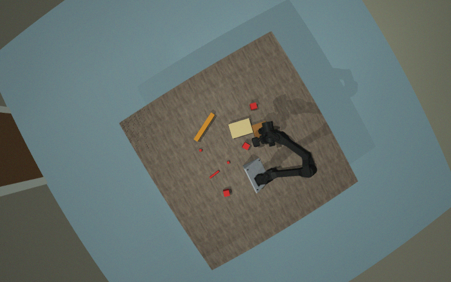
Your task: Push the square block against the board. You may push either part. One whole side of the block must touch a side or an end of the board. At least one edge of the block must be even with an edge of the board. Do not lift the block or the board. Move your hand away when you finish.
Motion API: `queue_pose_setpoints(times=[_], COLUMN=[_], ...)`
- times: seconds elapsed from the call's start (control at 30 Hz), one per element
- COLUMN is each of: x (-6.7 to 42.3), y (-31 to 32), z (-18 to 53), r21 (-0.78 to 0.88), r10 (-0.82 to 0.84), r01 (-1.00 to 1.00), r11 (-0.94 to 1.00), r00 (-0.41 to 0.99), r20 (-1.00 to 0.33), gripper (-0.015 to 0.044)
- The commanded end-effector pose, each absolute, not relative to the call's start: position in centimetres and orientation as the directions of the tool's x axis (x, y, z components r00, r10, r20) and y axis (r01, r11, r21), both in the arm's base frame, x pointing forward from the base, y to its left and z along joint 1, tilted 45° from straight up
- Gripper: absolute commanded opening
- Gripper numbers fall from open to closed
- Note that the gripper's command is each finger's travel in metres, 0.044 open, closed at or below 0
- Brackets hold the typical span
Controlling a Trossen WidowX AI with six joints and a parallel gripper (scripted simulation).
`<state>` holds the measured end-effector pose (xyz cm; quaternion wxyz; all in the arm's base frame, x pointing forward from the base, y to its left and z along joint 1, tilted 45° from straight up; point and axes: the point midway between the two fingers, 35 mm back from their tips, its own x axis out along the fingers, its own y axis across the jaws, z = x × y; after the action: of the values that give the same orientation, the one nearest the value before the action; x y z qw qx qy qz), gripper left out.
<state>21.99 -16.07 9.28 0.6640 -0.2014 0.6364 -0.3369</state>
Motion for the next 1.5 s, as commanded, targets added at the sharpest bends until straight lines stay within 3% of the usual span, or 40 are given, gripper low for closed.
queue_pose_setpoints(times=[0.0, 1.47], x=[22.7, 26.6], y=[-16.2, -16.8], z=[9.5, 9.7], r21=[-0.695, -0.695], r10=[-0.705, -0.705], r01=[0.202, 0.204], r11=[0.69, 0.69], r00=[-0.03, -0.028], r20=[-0.709, -0.709], gripper=[0.0, 0.0])
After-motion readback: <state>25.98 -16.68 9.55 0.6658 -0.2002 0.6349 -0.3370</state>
